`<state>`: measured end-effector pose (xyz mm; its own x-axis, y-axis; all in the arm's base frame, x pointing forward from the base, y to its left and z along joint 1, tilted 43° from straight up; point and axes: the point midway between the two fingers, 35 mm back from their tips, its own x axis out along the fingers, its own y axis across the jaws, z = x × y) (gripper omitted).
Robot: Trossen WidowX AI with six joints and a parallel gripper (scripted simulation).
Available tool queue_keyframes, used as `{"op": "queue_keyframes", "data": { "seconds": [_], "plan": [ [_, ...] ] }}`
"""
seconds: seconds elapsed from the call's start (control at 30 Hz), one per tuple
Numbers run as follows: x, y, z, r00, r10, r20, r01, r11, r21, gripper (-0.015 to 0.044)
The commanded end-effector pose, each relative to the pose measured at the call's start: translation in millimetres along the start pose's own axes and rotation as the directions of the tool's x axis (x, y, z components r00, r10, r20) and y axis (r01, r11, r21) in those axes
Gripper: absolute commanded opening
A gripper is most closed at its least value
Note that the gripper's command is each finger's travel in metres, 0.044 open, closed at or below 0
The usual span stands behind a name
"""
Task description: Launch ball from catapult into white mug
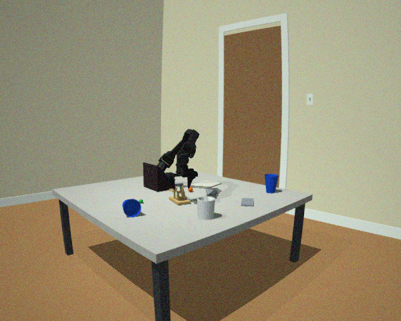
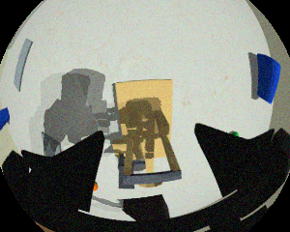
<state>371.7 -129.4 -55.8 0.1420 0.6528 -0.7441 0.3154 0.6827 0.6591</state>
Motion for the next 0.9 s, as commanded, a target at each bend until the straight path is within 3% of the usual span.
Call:
{"op": "queue_keyframes", "data": {
  "seconds": [0.0, 0.87],
  "plan": [
    [8.1, 0.5, -0.9, 1.0, 0.005, -0.003, -0.005, 1.0, 0.006, 0.044],
    [50.5, 1.2, -1.4, 1.0, 0.007, -0.004, -0.007, 1.0, 0.006, 0.044]
  ]
}}
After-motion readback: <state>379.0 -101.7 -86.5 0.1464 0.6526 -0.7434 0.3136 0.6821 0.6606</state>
